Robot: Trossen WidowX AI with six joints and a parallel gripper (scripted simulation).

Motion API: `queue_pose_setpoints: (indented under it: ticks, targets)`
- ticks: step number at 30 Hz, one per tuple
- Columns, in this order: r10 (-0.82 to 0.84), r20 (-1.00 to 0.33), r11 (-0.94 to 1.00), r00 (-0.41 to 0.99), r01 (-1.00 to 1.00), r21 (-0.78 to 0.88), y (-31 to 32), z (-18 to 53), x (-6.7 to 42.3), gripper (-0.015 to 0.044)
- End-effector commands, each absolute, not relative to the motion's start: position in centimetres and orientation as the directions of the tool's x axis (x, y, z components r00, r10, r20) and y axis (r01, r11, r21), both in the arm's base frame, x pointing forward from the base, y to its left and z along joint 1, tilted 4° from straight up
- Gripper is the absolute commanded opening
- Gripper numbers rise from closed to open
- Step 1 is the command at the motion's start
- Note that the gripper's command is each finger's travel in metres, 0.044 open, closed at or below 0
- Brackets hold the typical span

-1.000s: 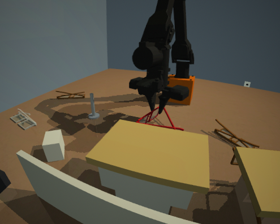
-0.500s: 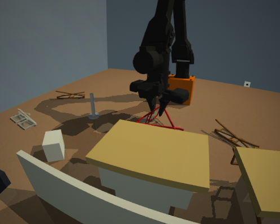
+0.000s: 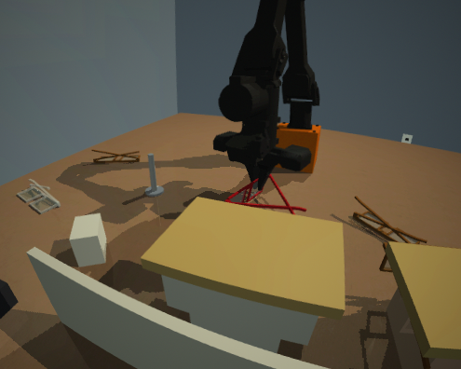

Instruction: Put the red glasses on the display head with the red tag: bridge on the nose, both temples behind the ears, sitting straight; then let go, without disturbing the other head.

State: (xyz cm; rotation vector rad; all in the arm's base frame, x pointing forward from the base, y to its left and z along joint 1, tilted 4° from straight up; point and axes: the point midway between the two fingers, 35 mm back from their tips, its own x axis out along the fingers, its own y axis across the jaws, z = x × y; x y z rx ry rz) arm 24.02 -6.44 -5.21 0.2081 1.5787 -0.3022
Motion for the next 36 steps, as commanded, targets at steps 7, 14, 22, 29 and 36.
queue_pose_setpoints:
  ticks: [7,14,22,29,36]
  targets:
    - [-0.055,-0.998,0.946,-0.032,0.317,-0.062,-6.4,-5.2,24.0,0.0]
    - [-0.056,-0.998,0.946,-0.032,0.317,-0.063,-6.4,-2.5,24.5,0.0]
    - [-0.059,-0.998,0.946,-0.031,0.317,-0.066,-6.1,2.9,24.9,0.0]
    - [-0.06,-0.998,0.946,-0.031,0.317,-0.067,-6.1,4.9,25.2,0.0]
    - [-0.06,-0.998,0.946,-0.03,0.317,-0.067,-7.8,5.2,25.8,0.0]
